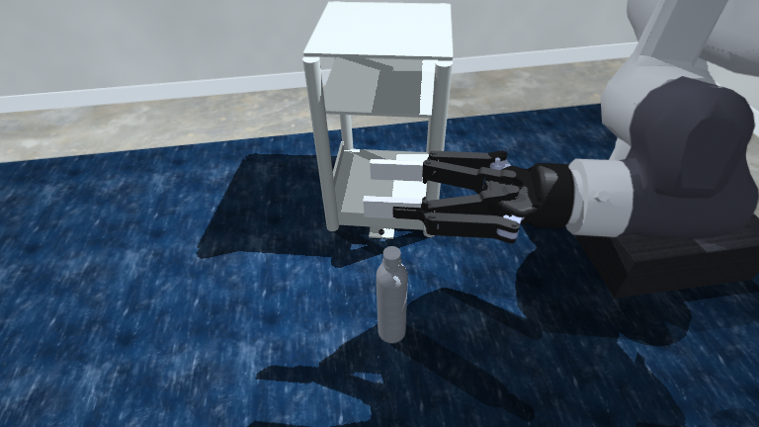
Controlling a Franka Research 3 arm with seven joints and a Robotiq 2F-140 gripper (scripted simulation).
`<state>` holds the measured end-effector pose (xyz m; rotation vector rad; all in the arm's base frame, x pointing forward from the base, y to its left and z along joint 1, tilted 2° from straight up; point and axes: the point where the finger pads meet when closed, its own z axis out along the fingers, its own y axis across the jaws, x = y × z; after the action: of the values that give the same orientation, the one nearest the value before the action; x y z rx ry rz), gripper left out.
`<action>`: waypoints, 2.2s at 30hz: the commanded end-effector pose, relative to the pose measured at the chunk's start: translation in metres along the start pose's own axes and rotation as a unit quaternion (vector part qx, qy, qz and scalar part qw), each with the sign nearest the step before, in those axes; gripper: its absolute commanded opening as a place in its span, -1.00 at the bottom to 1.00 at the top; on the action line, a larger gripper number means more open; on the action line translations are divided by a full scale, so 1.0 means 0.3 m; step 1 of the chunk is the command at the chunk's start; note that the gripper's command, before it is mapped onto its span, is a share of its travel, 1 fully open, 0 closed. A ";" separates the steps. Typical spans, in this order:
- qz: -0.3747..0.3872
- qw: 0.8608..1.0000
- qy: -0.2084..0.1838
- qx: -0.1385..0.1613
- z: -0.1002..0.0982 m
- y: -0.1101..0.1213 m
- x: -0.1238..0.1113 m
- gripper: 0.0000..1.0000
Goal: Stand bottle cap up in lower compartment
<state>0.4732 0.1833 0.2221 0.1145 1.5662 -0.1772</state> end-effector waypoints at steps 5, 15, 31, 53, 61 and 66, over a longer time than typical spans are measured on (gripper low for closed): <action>0.007 1.000 -0.005 -0.001 0.004 0.006 0.015 -0.21; 0.007 1.000 -0.005 -0.001 0.004 0.006 0.064 -0.21; 0.007 1.000 -0.005 -0.001 0.006 0.008 0.176 -0.21; 0.007 1.000 -0.005 -0.001 0.008 0.011 0.356 -0.21; 0.007 1.000 -0.005 -0.001 0.010 0.013 0.443 -0.21; 0.007 1.000 -0.005 -0.001 0.010 0.014 0.484 -0.21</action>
<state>0.4738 0.1785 0.0753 0.1048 1.5792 -0.1922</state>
